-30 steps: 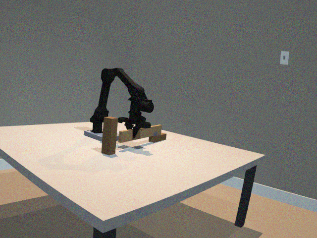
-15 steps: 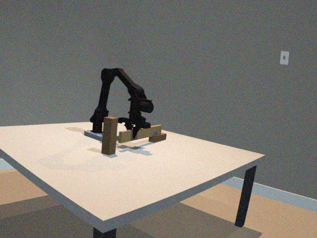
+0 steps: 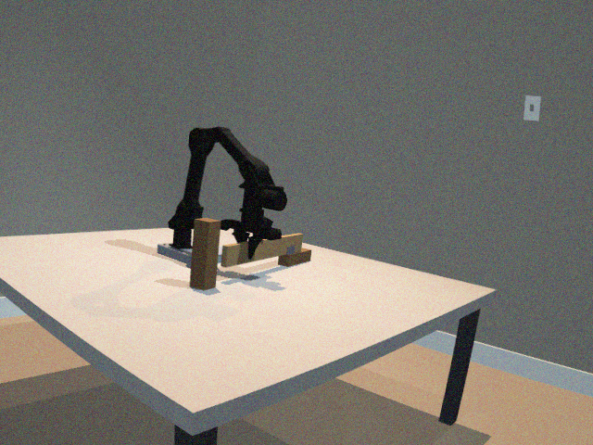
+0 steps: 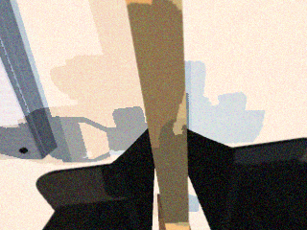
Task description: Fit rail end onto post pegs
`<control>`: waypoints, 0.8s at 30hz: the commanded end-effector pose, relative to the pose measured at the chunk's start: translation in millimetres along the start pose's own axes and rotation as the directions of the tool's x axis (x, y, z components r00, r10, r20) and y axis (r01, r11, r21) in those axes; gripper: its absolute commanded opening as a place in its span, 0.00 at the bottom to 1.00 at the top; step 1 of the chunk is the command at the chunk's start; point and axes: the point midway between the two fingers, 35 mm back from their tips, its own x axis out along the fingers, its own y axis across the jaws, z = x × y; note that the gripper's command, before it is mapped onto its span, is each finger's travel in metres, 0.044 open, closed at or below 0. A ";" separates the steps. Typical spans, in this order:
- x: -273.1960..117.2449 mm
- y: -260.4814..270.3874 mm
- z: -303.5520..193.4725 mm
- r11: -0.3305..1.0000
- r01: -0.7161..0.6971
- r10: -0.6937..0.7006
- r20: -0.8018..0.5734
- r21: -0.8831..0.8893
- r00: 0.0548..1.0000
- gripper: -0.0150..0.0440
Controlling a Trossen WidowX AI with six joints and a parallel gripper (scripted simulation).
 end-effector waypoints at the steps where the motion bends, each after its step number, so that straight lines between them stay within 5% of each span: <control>1: -1.0 -0.3 0.6 1.000 0.007 -0.007 0.004 0.001 1.000 0.25; 24: -0.9 0.1 -4.5 1.000 0.007 -0.007 0.003 0.001 1.000 0.25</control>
